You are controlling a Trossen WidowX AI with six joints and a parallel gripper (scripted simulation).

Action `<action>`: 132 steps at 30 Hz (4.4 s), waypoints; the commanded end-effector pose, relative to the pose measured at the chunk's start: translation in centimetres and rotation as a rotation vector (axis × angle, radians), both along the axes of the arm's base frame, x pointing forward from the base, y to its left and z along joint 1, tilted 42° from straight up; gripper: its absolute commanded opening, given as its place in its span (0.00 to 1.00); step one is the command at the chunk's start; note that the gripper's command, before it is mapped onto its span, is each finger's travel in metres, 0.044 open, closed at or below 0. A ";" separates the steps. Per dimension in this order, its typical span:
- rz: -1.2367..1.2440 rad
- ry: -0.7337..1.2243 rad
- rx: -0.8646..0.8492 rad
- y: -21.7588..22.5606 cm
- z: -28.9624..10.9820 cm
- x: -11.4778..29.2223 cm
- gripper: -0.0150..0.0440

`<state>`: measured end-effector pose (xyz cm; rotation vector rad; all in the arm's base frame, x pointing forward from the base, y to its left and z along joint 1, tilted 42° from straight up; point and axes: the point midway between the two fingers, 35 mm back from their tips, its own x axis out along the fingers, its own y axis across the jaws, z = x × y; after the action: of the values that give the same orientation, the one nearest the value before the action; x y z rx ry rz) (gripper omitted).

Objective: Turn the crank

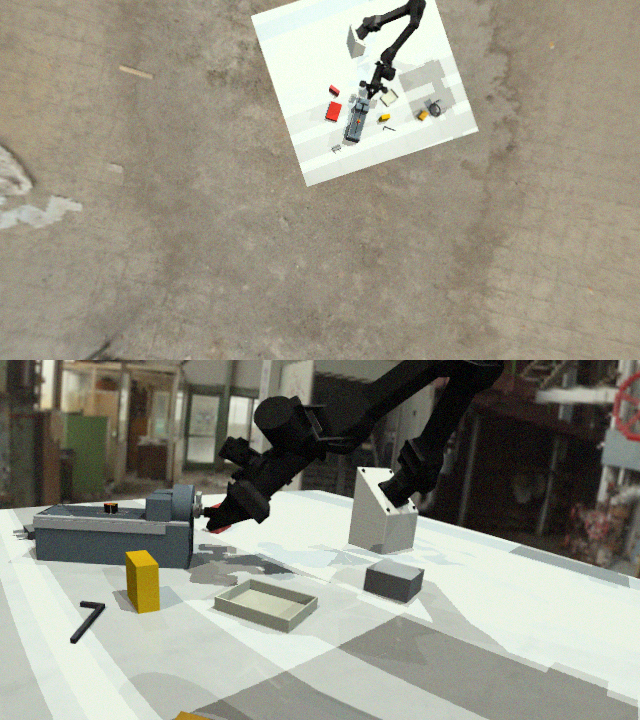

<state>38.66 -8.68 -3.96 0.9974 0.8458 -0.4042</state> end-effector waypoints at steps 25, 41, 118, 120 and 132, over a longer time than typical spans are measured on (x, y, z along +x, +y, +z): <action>-0.002 -0.007 -0.005 -3.0 1.2 -1.6 0.25; -0.002 -0.006 -0.005 -3.6 0.8 -2.3 0.25; -0.002 -0.006 -0.006 -4.0 -0.2 -3.1 0.25; -0.002 -0.006 -0.006 -4.0 -0.2 -3.1 0.25; -0.002 -0.006 -0.006 -4.1 -0.3 -3.1 0.25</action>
<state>36.13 -12.32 -3.69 0.9938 0.8299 -0.3789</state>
